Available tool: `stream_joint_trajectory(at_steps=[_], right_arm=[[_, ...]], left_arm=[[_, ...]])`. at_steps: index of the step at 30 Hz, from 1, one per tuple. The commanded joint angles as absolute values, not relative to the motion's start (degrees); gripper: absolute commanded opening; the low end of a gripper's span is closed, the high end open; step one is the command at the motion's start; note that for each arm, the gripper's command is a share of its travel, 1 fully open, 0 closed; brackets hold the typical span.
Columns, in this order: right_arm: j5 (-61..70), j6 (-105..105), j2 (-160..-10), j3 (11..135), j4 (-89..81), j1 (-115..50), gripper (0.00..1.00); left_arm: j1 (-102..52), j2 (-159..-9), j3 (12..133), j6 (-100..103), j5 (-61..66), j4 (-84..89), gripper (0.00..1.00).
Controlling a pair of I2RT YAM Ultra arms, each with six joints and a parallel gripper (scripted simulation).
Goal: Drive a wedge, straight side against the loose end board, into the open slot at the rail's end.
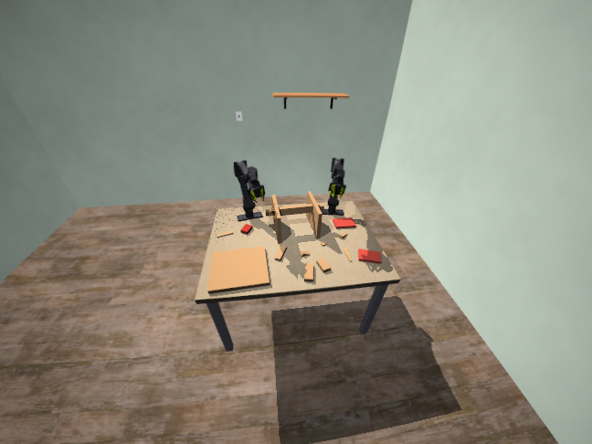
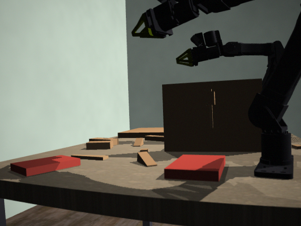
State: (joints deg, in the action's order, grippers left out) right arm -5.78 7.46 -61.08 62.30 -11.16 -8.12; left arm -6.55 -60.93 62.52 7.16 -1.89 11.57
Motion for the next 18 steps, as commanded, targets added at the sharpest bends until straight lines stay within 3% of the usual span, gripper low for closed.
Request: stream_joint_trajectory(at_steps=[1, 15, 18], right_arm=[[-2.3, 1.5, -59.4, 60.9, -3.8, -5.5, 0.39], [1.4, 0.4, -59.4, 62.2, 1.6, 1.2, 0.39], [1.0, 0.5, -60.2, 62.3, 1.8, -0.3, 0.43]], left_arm=[[-4.2, -59.1, 61.5, 1.6, -0.5, 3.8, 0.39], [1.0, -59.7, 62.2, 0.5, 1.3, -2.2, 0.39], [-0.3, -59.7, 62.2, 0.5, 0.7, -2.1, 0.39]])
